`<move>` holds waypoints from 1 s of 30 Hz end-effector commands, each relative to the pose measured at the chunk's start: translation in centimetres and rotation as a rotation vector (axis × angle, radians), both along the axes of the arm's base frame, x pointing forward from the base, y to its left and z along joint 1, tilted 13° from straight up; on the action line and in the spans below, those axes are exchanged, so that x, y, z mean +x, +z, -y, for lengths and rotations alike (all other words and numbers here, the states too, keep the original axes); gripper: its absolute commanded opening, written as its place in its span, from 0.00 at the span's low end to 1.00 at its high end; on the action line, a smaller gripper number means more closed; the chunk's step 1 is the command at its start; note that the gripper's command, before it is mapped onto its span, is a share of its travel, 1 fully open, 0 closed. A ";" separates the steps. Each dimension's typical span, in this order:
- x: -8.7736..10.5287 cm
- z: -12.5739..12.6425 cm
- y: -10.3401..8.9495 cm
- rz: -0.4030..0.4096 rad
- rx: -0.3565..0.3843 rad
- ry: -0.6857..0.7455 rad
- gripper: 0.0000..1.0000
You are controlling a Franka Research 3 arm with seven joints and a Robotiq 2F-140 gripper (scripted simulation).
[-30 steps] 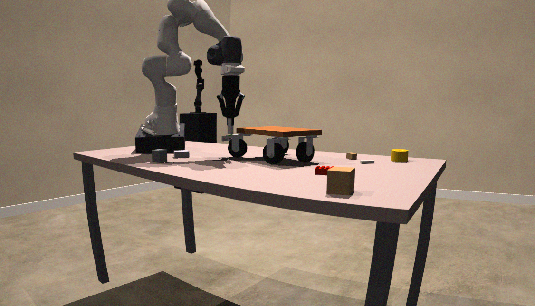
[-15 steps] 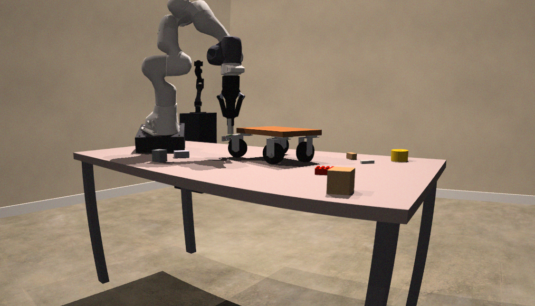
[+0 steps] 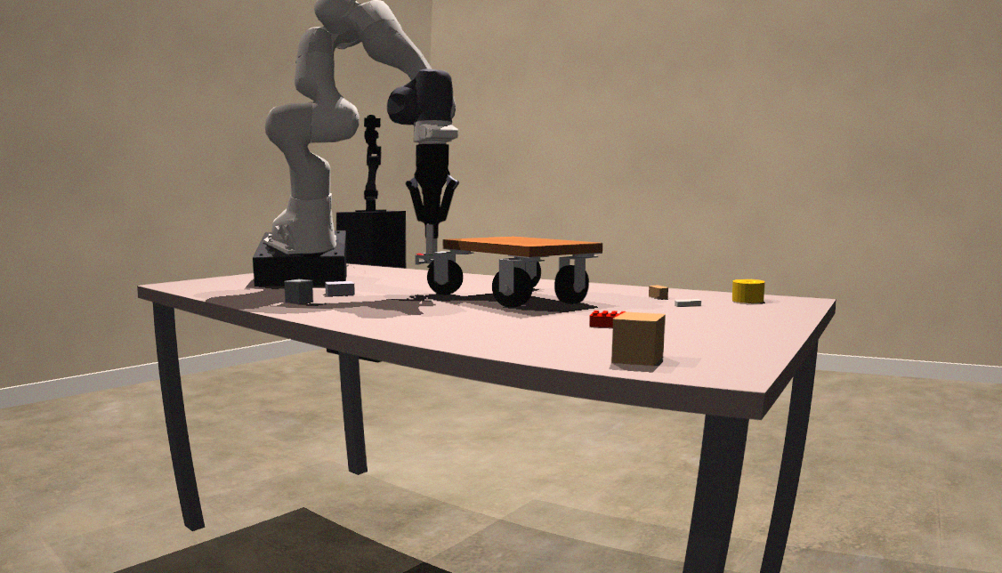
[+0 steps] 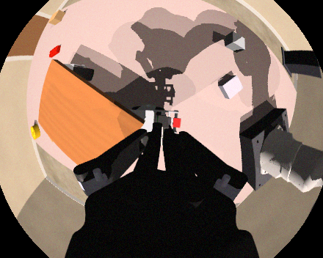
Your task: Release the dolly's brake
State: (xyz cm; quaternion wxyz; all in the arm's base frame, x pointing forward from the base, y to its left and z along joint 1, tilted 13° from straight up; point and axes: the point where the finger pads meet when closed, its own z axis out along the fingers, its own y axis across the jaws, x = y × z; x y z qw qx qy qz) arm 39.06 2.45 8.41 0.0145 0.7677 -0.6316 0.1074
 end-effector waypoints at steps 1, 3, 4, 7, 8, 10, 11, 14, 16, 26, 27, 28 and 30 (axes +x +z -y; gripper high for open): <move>0.0 0.1 -0.1 0.002 0.000 -0.005 0.00; 0.0 0.1 -0.1 0.002 0.000 -0.005 0.00; 0.0 0.1 -0.1 0.002 0.000 -0.005 0.00; 0.0 0.1 0.0 0.002 0.000 -0.005 0.00; 0.0 0.1 0.0 0.002 0.000 -0.005 0.00; 0.0 0.1 0.0 0.002 0.000 -0.005 0.00; 0.0 0.1 0.1 0.002 0.000 -0.005 0.00; -0.1 0.0 0.7 0.002 0.000 -0.005 0.00; -0.2 -0.1 1.2 0.002 0.000 -0.005 0.00; -0.7 -0.7 4.9 0.002 0.000 -0.005 0.00; -0.7 -0.7 4.9 0.002 0.000 -0.005 0.00; -0.8 -0.8 5.3 0.002 0.000 -0.005 0.00; -0.9 -0.9 6.1 0.002 0.000 -0.005 0.00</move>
